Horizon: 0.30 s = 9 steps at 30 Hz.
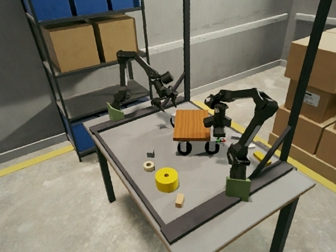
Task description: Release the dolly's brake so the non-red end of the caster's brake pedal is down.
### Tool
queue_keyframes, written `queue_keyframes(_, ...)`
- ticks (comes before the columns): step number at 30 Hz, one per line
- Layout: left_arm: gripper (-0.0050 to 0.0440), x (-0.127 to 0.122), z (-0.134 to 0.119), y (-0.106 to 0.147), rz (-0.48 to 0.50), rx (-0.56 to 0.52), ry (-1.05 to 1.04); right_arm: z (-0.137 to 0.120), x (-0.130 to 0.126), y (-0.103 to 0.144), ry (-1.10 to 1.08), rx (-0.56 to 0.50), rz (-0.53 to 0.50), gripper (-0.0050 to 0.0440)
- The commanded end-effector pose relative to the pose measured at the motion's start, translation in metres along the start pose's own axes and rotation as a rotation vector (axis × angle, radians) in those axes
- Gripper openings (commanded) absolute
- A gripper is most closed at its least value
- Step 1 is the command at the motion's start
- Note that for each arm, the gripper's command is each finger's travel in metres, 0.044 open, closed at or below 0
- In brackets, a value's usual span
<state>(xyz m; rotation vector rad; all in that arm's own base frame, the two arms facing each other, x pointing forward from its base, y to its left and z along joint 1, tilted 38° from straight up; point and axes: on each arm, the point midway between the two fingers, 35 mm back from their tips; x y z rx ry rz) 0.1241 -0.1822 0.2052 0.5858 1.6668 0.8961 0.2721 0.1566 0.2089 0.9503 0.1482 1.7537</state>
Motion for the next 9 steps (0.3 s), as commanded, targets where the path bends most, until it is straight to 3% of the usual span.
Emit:
queue_keyframes(1, -0.005, -0.011, 0.002, 0.049, -0.064, -0.031, -0.037, 0.004, 0.003, 0.004, 0.001, -0.015, 0.009, 0.044)
queue_keyframes(2, -0.005, -0.011, 0.002, 0.052, -0.06, -0.028, -0.034, 0.004, 0.003, 0.004, 0.001, -0.015, 0.009, 0.044)
queue_keyframes(3, -0.005, -0.006, 0.001, 0.019, -0.033, -0.023, -0.015, 0.004, 0.003, 0.004, 0.001, -0.015, 0.009, 0.044)
queue_keyframes(9, -0.005, -0.006, 0.001, 0.019, -0.033, -0.023, -0.015, 0.004, 0.003, 0.004, 0.001, -0.015, 0.009, 0.044)
Point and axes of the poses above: on each arm, the point midway between the two fingers, 35 mm back from their tips, its own y axis back along the fingers, its own x axis across the jaws, z = x × y, and after that the axes turned 7 degrees about y, right-handed
